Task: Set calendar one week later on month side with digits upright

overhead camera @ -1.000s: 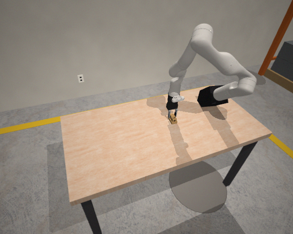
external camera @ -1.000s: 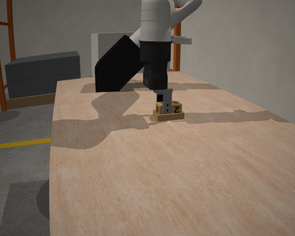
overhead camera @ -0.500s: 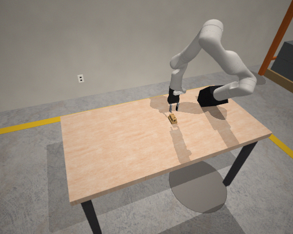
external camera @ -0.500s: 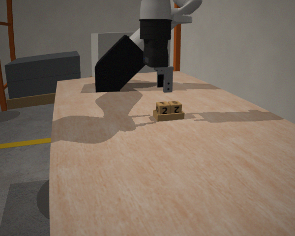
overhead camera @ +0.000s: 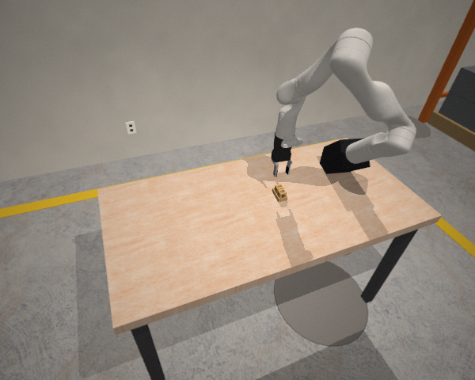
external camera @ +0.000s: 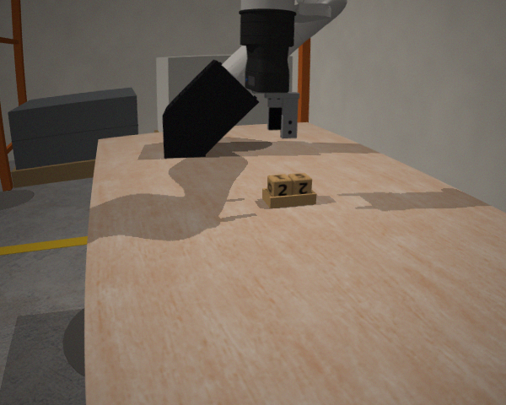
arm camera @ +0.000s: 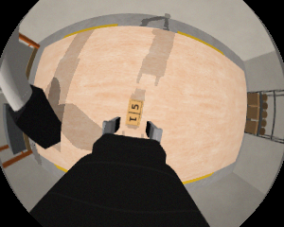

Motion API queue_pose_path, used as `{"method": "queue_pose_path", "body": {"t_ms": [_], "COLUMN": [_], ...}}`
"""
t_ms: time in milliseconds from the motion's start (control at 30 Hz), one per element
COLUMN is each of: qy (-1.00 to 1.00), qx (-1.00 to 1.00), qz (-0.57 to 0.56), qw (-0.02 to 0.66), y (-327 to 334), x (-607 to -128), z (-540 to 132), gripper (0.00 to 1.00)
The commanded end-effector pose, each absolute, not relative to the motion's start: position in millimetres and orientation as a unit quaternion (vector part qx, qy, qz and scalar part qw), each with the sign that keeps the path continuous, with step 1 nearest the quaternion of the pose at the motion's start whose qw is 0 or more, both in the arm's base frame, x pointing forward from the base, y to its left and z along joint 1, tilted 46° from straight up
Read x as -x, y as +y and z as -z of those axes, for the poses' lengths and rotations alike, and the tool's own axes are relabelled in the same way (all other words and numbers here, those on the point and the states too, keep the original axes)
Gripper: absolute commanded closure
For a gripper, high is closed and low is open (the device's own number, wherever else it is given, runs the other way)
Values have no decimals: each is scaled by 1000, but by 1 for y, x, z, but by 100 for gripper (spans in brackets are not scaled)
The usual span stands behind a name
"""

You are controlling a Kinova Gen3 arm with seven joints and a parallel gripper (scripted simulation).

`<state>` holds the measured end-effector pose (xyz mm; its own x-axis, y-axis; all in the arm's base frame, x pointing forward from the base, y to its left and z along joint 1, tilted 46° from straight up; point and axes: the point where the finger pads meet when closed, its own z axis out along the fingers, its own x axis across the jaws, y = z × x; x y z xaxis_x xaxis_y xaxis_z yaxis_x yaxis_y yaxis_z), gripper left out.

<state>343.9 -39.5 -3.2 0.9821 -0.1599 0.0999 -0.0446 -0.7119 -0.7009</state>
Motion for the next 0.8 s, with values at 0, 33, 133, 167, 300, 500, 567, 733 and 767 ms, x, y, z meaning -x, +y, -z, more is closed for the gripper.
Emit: {"method": "queue_pose_path", "body": {"t_ms": [0,33,133,167,300,500,567,733,767], "qy": [60,60,60,60,60,60,60,59,59], "qx": [922,922,922,922,922,922,922,922,921], "qz": [77,77,77,77,77,77,77,78,78], "qw": [375,376,376,376,376,376,376,375,377], "y": [-43,-43,-43,-43,-43,-43,-43,-45,-45], "x": [-344,-344,-344,-344,-344,-344,-344,-344,-344], "z": [1,1,1,1,1,1,1,-1,-3], "gripper": [0,0,0,0,0,0,0,0,0]}}
